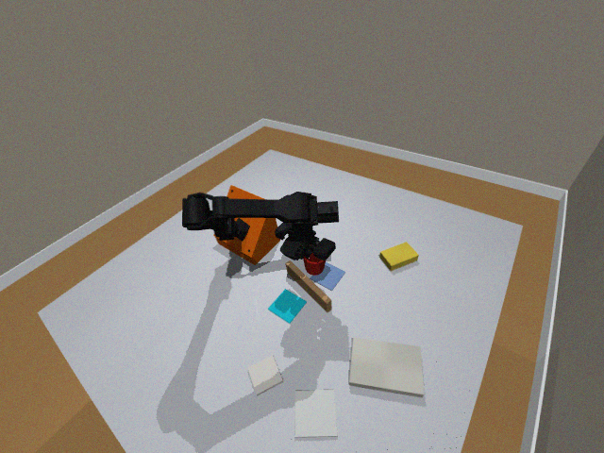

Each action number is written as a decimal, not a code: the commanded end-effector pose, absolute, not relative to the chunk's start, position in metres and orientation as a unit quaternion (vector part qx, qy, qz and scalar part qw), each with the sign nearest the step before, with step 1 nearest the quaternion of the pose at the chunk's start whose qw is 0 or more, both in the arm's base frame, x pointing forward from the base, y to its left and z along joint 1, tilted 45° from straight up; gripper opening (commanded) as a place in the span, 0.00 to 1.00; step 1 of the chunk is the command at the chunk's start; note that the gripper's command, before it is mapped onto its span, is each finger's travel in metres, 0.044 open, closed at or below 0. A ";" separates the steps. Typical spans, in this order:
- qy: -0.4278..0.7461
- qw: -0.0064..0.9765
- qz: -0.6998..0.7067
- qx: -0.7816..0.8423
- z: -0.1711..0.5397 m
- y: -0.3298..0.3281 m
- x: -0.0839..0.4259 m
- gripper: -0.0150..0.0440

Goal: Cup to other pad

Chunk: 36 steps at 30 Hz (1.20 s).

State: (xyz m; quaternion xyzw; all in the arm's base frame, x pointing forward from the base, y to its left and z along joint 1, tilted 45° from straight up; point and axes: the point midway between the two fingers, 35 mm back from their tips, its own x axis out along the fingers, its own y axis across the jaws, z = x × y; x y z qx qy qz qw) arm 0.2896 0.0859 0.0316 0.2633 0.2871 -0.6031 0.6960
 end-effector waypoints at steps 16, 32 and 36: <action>0.286 0.698 -0.602 0.260 0.061 0.057 0.283 0.25; 0.286 0.699 -0.602 0.260 0.086 0.032 0.278 0.25; 0.286 0.699 -0.602 0.259 0.092 0.026 0.276 0.25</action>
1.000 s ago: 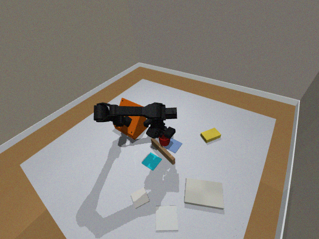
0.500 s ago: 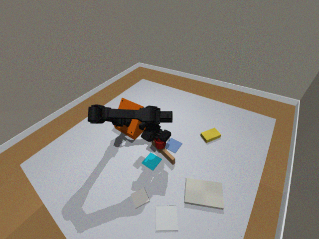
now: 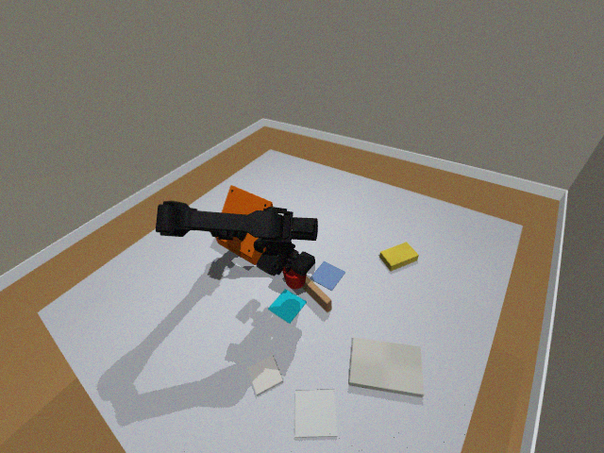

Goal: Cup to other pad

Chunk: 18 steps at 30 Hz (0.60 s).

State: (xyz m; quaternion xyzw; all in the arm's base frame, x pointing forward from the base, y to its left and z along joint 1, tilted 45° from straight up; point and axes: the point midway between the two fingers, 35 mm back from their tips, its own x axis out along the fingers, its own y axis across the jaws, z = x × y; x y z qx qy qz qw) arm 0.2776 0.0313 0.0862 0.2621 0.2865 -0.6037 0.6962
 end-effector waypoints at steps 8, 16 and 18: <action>0.286 0.699 -0.602 0.259 0.106 0.014 0.273 0.25; 0.286 0.699 -0.603 0.259 0.118 0.001 0.269 0.25; 0.285 0.699 -0.603 0.258 0.121 -0.002 0.269 0.25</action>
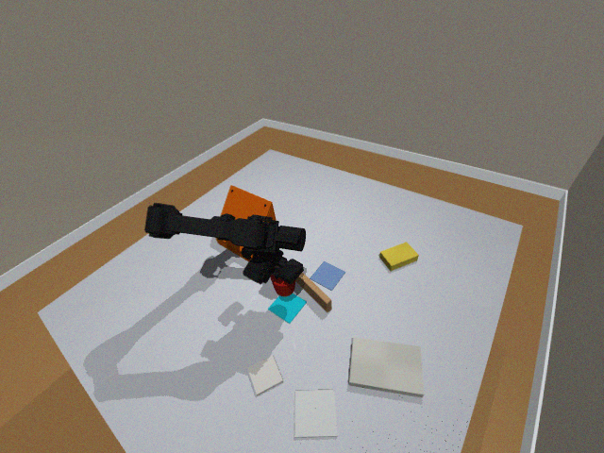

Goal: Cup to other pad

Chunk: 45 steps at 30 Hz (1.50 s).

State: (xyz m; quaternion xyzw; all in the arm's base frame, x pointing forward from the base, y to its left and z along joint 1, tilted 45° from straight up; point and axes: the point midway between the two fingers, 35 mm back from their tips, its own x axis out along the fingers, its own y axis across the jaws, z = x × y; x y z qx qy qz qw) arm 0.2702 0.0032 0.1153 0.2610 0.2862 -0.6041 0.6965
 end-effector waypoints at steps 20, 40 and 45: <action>0.285 0.699 -0.603 0.259 0.105 -0.017 0.272 0.25; 0.285 0.699 -0.603 0.259 0.086 -0.036 0.275 0.25; 0.285 0.699 -0.603 0.259 0.082 -0.041 0.276 0.25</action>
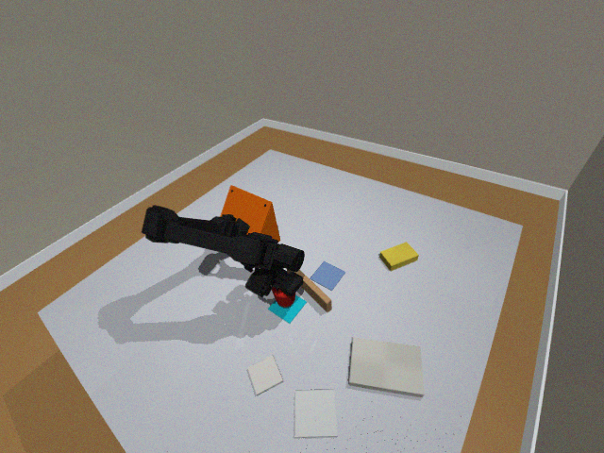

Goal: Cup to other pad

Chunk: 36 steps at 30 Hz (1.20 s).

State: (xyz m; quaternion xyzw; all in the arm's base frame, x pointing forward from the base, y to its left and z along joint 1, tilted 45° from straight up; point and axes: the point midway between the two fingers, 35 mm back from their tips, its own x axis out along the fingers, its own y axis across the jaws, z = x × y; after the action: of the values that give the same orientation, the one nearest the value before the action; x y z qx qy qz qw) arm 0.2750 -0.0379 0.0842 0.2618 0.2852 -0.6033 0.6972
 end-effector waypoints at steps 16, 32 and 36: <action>0.284 0.700 -0.603 0.258 0.067 -0.058 0.277 0.25; 0.284 0.697 -0.604 0.261 0.067 -0.057 0.277 0.30; 0.284 0.697 -0.604 0.261 0.067 -0.057 0.277 0.47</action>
State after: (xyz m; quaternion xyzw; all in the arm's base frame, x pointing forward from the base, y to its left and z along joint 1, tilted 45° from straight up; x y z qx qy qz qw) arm 0.2768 -0.0571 0.0671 0.2608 0.2842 -0.6033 0.6980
